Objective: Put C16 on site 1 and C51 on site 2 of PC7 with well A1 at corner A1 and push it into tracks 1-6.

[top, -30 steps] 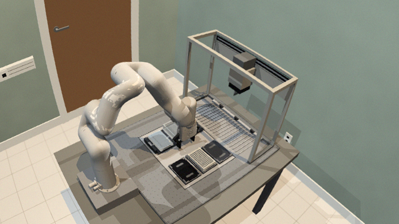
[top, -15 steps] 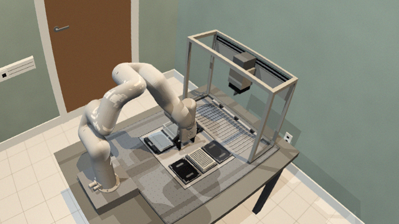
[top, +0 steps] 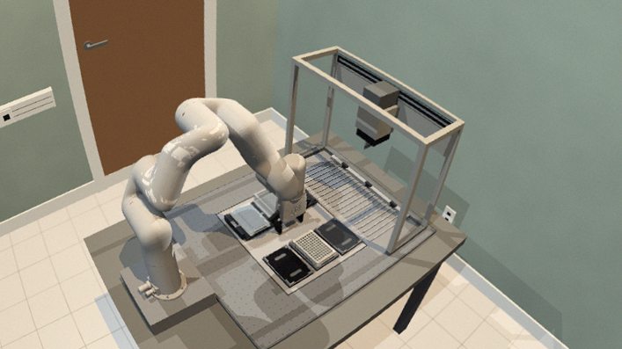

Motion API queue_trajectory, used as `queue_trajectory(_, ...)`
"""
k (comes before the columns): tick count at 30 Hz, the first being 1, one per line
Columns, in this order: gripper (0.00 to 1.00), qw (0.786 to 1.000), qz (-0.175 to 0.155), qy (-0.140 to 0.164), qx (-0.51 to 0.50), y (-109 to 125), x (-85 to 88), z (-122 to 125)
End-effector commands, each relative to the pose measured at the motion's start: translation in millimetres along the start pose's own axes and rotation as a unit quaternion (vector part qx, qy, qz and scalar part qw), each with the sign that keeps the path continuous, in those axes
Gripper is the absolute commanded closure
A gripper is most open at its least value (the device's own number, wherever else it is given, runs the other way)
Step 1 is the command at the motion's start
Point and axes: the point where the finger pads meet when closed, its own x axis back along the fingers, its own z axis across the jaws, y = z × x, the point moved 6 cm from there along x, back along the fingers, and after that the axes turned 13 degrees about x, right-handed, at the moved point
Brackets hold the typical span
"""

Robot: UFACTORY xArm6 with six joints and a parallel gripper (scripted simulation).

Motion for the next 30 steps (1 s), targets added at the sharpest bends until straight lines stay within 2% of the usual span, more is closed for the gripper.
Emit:
queue_trajectory(1, 0.00, 1.000, 0.000, 0.002, 0.000, -0.9, 1.3, 1.5)
queue_trajectory(30, 0.00, 1.000, 0.000, 0.002, 0.000, -13.6, 1.3, 4.4)
